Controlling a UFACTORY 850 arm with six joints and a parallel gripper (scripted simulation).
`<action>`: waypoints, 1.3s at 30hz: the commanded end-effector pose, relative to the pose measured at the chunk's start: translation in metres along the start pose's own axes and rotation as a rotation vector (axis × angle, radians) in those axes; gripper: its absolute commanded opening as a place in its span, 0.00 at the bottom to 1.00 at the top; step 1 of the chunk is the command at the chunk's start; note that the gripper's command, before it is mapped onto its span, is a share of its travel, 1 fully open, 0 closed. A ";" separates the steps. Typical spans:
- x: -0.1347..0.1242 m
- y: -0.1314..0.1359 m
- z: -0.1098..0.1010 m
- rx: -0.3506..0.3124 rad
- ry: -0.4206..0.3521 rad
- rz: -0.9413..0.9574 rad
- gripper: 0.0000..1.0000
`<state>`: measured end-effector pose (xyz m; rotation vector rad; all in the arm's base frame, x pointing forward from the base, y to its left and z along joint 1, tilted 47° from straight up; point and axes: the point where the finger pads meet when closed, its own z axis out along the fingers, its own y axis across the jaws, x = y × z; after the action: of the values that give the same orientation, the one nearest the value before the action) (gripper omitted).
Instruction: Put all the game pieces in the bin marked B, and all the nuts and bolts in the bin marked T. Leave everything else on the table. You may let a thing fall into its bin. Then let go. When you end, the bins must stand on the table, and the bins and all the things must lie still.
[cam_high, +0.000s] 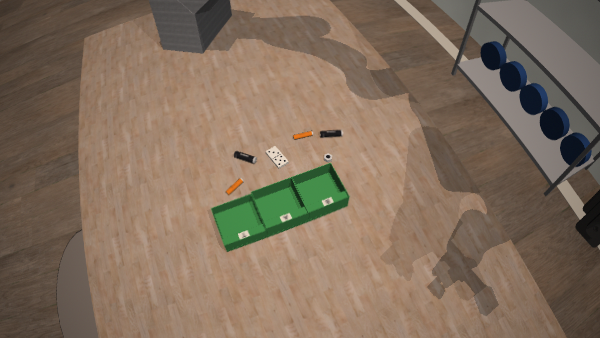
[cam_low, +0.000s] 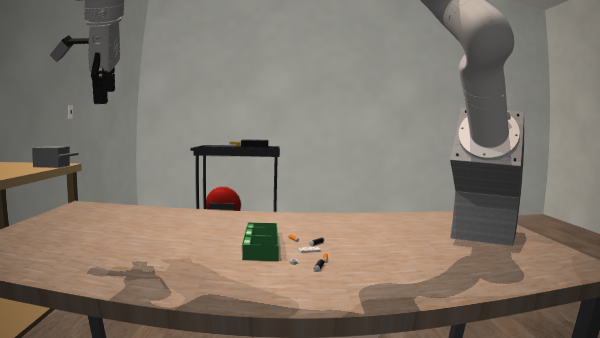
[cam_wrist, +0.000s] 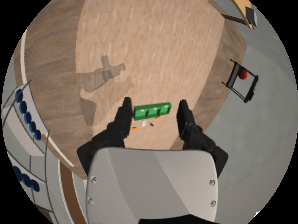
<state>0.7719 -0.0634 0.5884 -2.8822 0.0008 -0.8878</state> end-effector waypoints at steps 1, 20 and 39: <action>0.000 -0.014 0.029 0.000 0.000 0.000 0.07; -0.001 -0.072 0.146 0.000 0.000 0.000 0.07; -0.073 -0.043 0.172 0.102 -0.119 -0.021 0.07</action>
<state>0.8191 0.0093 0.4308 -2.8570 -0.0647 -0.7357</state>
